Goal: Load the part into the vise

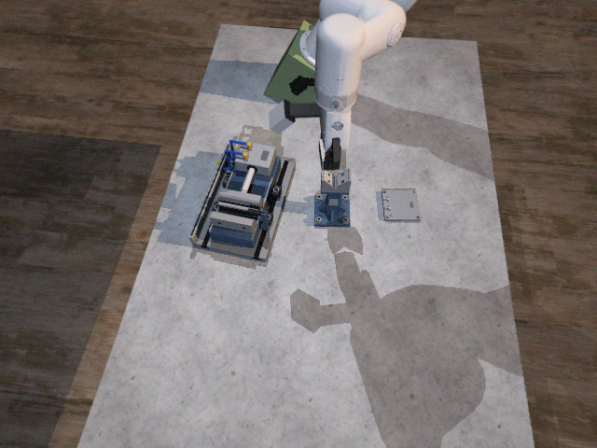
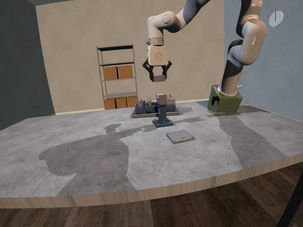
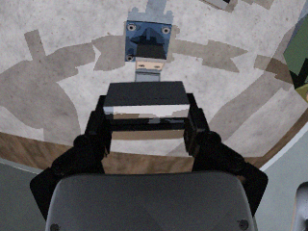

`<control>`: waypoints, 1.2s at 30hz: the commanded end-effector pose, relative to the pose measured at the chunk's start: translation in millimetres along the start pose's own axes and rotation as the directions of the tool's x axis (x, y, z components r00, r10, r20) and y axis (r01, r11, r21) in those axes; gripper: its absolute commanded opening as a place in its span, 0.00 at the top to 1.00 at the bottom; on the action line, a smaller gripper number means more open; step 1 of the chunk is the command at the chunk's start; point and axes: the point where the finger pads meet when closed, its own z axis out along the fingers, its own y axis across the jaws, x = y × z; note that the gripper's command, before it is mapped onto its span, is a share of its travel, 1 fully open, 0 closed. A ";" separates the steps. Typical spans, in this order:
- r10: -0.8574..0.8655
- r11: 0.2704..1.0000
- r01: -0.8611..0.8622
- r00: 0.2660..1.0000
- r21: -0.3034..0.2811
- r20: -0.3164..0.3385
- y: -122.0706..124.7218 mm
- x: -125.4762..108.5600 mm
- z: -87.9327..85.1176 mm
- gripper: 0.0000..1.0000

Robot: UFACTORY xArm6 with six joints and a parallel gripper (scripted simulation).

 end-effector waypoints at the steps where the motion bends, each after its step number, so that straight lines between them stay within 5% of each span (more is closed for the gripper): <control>1: -0.025 1.000 0.025 1.000 0.004 -0.001 -2.8 4.0 -1.9 1.00; 18: -0.227 0.974 0.227 0.974 0.002 -0.004 -14.4 38.3 -4.6 1.00; 36: -0.494 0.869 0.494 0.869 -0.001 -0.005 -24.9 90.2 -6.4 1.00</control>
